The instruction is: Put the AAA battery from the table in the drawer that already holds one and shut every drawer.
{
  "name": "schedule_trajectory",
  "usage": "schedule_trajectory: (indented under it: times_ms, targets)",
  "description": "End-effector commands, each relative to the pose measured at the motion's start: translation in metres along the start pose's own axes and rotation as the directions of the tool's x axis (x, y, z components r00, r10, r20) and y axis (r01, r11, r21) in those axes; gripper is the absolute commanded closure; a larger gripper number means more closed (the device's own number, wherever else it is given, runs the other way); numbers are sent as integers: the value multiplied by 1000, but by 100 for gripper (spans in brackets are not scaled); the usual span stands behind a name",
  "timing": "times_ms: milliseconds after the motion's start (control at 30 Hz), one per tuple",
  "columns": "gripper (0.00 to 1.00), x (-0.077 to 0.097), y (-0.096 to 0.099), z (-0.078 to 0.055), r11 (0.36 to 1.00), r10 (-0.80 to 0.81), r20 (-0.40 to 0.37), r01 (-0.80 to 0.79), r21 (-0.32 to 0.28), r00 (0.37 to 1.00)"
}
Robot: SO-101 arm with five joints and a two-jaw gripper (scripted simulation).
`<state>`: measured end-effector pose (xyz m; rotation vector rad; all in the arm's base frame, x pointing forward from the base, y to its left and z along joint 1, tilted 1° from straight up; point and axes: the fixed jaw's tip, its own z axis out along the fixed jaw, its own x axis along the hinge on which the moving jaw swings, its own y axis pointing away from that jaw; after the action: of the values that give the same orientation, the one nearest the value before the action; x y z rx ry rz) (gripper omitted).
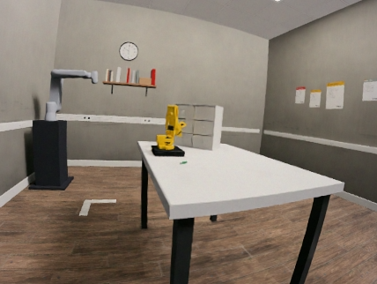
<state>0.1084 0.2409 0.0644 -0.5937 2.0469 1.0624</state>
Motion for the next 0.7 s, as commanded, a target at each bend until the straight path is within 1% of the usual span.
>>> schedule_trajectory:
  times_ms: [0,33,100,567,633,667]
  targets:
    - [79,1,-5,10,1000,14,27,-14,-4,1000]
    - [79,-6,-1,11,1000,16,59,-14,-22,998]
    - [79,-14,2,13,999,18,91,-15,-36,996]
    - [79,-15,2,13,999,18,93,-15,-37,996]
    - [79,-3,-5,16,1000,17,65,-16,-19,998]
    - [79,5,-10,18,1000,17,38,-17,-2,999]
